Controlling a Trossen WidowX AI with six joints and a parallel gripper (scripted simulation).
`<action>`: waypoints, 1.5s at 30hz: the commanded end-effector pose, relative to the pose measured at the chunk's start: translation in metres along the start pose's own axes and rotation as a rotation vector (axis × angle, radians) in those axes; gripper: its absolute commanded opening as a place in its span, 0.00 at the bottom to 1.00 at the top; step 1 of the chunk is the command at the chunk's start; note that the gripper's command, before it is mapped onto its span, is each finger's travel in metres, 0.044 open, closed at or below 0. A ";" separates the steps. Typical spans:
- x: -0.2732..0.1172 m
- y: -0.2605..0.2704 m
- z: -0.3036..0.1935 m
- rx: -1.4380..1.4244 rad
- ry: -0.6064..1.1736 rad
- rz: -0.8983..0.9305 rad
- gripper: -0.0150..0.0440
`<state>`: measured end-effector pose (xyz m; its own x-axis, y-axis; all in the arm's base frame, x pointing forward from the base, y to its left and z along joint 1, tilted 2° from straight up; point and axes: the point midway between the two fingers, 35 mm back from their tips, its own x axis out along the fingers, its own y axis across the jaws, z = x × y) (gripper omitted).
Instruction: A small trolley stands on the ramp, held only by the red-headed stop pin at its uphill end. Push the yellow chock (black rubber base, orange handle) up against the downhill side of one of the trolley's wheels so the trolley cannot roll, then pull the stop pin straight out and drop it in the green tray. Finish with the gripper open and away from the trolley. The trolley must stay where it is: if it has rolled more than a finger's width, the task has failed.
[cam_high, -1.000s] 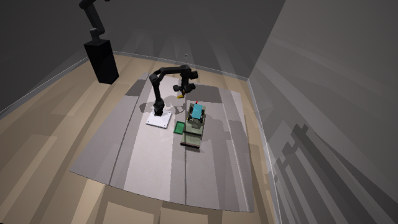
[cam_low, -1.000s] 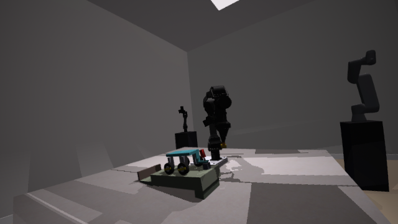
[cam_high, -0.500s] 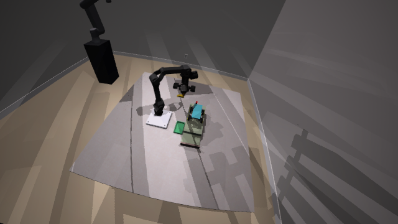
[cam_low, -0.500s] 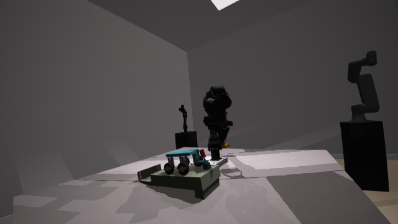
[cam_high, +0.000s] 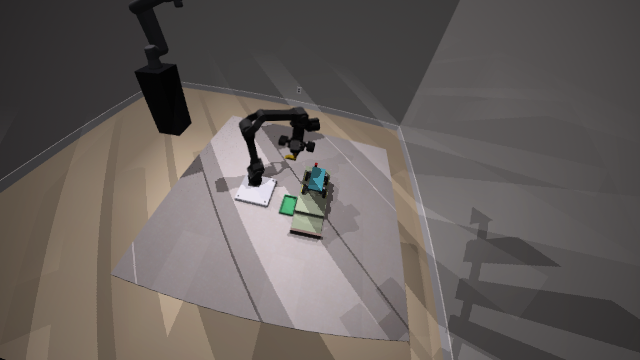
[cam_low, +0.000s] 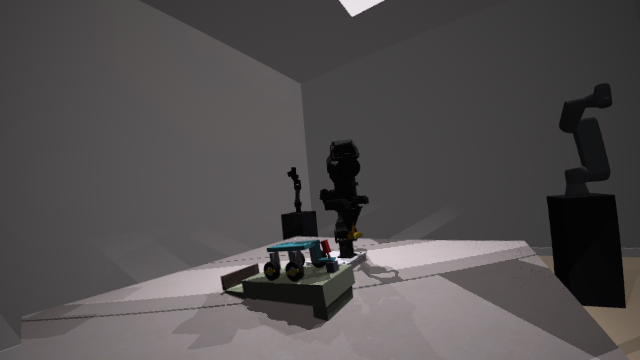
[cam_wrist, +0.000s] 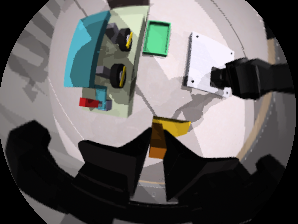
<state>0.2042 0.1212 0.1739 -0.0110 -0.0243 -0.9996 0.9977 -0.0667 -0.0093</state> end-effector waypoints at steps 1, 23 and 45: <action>0.001 0.003 0.016 -0.003 0.001 0.009 0.25; 0.008 0.023 0.095 -0.003 -0.006 0.011 0.25; 0.010 0.038 0.175 -0.003 -0.014 0.012 0.25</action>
<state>0.2277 -0.0439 0.1677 -0.0002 -0.0343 -0.9994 0.9977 -0.0679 0.0022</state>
